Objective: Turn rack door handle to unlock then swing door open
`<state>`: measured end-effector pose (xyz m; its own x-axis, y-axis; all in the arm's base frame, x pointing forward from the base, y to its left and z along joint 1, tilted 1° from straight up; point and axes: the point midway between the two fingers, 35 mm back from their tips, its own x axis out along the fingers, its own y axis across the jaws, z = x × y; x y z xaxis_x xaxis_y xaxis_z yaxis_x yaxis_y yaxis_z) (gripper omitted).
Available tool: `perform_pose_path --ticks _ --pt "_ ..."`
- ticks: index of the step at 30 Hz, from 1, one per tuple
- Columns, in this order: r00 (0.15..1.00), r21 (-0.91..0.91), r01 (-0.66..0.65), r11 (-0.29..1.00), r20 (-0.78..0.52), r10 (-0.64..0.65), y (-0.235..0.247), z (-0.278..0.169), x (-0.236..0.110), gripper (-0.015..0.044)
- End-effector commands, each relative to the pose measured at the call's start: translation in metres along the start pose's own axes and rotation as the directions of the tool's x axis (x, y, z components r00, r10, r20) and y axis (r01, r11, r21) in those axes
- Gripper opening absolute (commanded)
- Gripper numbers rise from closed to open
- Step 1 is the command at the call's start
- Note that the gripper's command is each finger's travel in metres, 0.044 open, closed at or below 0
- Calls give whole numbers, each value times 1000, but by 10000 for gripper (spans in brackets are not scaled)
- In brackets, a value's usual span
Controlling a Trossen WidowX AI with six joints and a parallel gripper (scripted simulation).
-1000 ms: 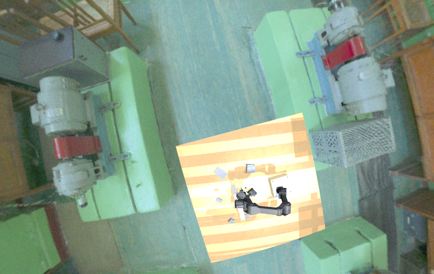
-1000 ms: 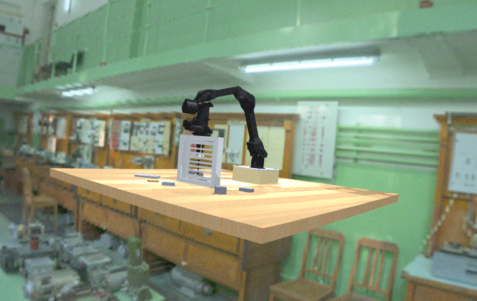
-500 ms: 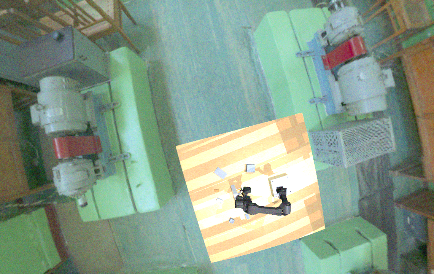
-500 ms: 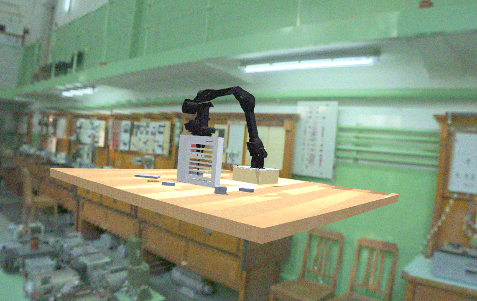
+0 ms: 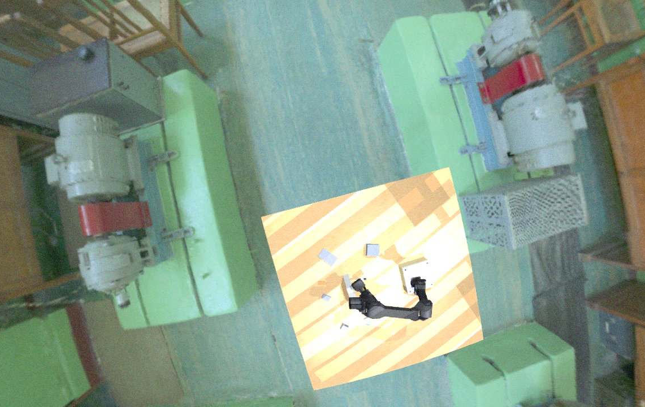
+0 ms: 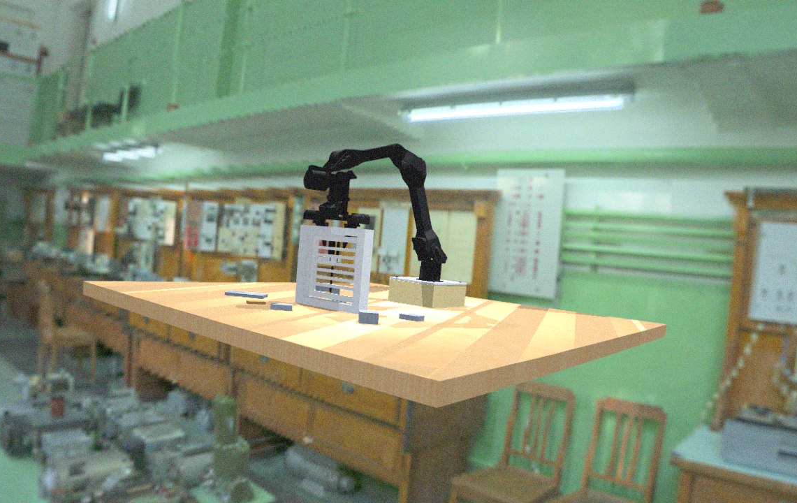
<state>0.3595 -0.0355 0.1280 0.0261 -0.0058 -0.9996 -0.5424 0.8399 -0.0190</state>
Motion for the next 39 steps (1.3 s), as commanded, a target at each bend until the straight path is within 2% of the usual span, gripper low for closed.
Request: perform_pose_path --ticks 1,6,12,19,26,32,39 --pt "1000 -177 -2 984 3 2 0 1 0 285" --pt "1000 -413 -1 911 3 3 0 1 0 285" --pt "1000 -661 0 750 3 3 0 1 0 285" --pt "1000 -877 2 481 4 3 0 1 0 285" --pt "1000 -982 2 187 3 3 0 1 0 285" --pt "1000 -984 2 179 3 3 0 1 0 285" --pt "1000 -984 2 179 3 3 0 1 0 238"
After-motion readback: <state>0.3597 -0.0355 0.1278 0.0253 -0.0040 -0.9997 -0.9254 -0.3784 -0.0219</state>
